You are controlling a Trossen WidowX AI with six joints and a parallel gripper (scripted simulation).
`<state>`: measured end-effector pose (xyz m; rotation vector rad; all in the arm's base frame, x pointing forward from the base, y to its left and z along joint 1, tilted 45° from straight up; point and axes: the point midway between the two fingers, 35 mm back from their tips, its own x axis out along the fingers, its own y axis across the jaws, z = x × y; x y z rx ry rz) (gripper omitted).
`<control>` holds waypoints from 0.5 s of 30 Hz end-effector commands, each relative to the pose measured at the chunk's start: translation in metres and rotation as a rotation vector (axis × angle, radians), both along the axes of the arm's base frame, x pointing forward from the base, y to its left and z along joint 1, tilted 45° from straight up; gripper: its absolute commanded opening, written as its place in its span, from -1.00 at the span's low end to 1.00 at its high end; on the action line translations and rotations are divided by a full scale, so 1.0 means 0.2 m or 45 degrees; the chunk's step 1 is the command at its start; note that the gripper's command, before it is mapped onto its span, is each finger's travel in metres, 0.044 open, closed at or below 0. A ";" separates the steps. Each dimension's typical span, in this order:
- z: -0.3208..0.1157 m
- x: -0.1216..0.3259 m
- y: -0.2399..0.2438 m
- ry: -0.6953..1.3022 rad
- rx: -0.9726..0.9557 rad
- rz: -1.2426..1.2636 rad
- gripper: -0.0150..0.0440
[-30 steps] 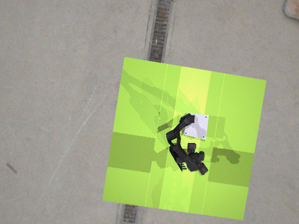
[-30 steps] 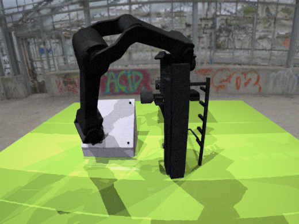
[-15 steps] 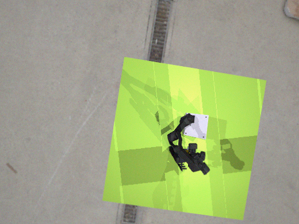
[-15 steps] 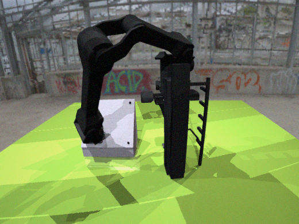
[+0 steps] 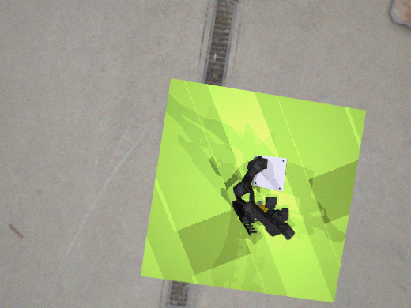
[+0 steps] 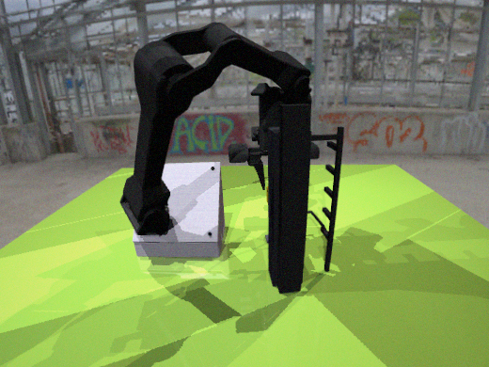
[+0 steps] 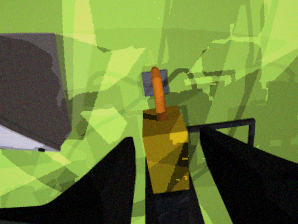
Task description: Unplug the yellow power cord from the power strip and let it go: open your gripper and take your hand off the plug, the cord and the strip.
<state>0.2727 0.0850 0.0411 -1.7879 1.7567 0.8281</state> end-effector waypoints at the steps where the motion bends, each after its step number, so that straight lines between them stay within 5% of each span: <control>1: 0.01 0.00 0.00 -0.003 -0.002 0.011 0.49; 7: -0.05 0.00 0.10 -0.004 0.002 0.012 1.00; 15: -0.16 -0.02 0.25 -0.004 0.004 0.011 1.00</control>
